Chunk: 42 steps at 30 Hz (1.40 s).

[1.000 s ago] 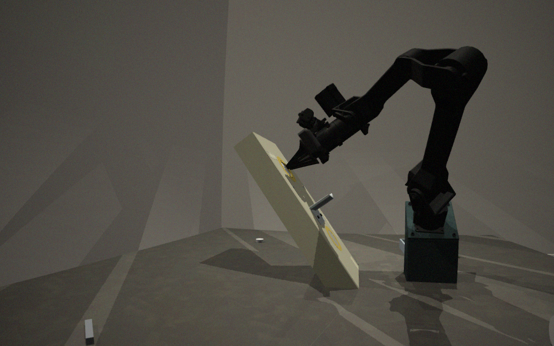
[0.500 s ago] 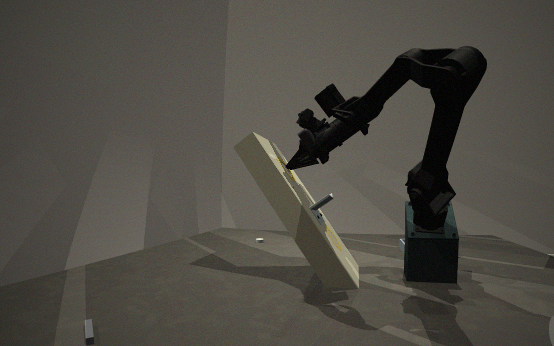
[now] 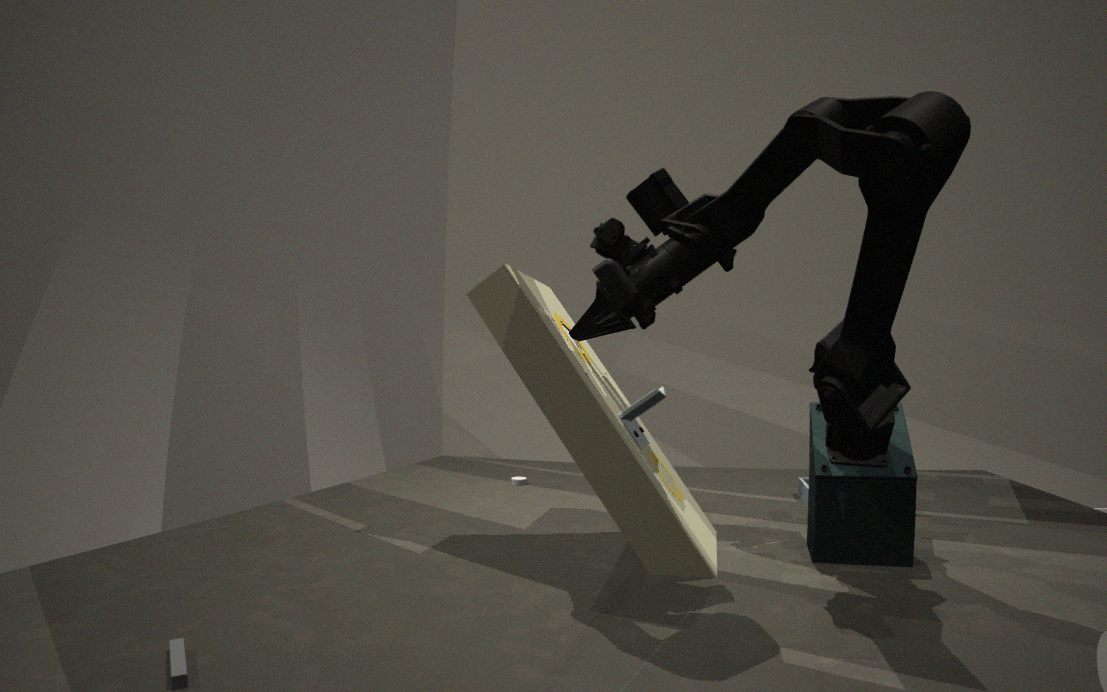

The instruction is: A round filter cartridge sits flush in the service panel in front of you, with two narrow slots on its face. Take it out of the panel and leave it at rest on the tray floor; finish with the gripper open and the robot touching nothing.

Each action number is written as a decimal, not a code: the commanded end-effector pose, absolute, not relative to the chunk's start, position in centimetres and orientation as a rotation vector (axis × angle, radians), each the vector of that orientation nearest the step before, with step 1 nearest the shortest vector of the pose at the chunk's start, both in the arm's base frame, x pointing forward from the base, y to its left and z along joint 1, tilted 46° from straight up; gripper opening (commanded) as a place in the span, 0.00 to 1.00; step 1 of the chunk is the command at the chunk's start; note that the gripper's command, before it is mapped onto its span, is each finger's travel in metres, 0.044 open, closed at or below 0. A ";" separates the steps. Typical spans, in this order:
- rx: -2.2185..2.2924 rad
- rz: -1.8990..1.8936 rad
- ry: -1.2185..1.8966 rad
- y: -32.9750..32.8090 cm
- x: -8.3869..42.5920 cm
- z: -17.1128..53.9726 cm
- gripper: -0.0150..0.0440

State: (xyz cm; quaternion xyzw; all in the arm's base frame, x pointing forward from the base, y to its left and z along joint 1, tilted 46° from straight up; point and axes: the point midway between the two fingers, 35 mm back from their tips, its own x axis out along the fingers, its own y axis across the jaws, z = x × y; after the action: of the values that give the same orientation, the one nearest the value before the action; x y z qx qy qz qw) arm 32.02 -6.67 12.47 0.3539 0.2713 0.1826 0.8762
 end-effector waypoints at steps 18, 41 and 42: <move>0.741 0.377 0.567 -6.1 32.9 12.0 0.44; 0.742 0.382 0.560 -6.0 33.1 12.1 0.39; 0.742 0.382 0.560 -6.0 33.1 12.1 0.38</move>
State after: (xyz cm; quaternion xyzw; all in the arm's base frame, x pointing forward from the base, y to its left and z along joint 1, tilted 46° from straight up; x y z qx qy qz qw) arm 33.03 -6.15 12.09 0.3568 0.2677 0.1821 0.8763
